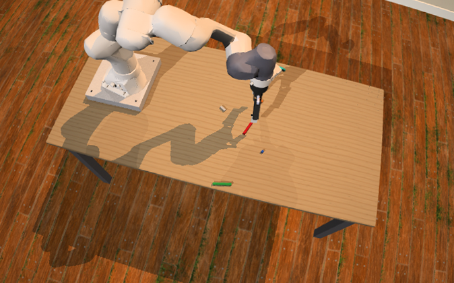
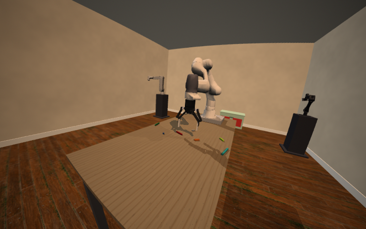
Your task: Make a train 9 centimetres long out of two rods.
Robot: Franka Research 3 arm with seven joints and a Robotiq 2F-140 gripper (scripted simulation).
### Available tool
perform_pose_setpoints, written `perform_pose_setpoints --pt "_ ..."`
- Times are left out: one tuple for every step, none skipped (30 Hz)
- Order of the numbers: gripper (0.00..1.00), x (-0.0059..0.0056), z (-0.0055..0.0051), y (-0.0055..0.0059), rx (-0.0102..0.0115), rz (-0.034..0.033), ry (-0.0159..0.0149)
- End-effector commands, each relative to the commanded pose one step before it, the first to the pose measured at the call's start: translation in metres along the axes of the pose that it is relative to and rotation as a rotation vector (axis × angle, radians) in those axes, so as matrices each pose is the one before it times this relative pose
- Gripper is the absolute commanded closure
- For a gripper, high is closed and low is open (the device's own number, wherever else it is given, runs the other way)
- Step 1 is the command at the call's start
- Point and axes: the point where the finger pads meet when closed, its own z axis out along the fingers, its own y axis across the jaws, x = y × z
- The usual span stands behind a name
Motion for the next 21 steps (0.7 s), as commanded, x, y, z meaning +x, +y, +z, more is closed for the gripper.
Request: perform_pose_setpoints --pt "0.0 0.00022 -0.00021 -0.00291 -0.0033 0.1673 0.00826" --pt "0.0 -0.00041 -0.00002 0.0 -0.00003 0.01756 0.0" --pt "0.0 -0.00042 -0.00002 0.00001 -0.00003 0.01756 0.0" --pt "0.0 -0.00042 -0.00002 0.00002 -0.00003 0.01758 0.0" --pt "0.0 -0.00042 -0.00002 0.00002 -0.00003 0.01758 0.0" --pt "0.0 -0.00042 -0.00002 0.00003 -0.00003 0.01758 0.0" --pt "0.0 -0.00042 -0.00002 0.00004 -0.00003 0.01758 0.0" --pt "0.0 0.0 0.0 0.0 0.0 0.0 0.0" --pt "0.0 0.0 0.0 0.0 0.0 0.0 0.0" --pt "0.0 -0.0011 -0.00005 0.00012 -0.00008 0.04648 0.0" --pt "0.0 -0.0004 -0.00002 0.00006 -0.00003 0.01721 0.0" --pt "0.0 -0.00041 -0.00002 0.00007 -0.00003 0.01767 0.0" --pt "0.0 -0.00041 -0.00002 0.00008 -0.00003 0.01761 0.0" --pt "0.0 -0.00041 -0.00002 0.00009 -0.00003 0.01758 0.0" --pt "0.0 -0.00041 -0.00002 0.0001 -0.00003 0.01755 0.0" --pt "0.0 -0.00041 -0.00002 0.0001 -0.00003 0.0175 0.0" --pt "0.0 -0.0004 -0.00002 0.00011 -0.00003 0.01751 0.0" --pt "0.0 -0.0004 -0.00002 0.00012 -0.00003 0.01748 0.00001" --pt "0.0 -0.0004 -0.00002 0.00012 -0.00003 0.01748 0.00001" --pt "0.0 -0.0004 -0.00002 0.00013 -0.00003 0.01747 0.00001" --pt "0.0 -0.0004 -0.00002 0.00014 -0.00003 0.01748 0.00001"
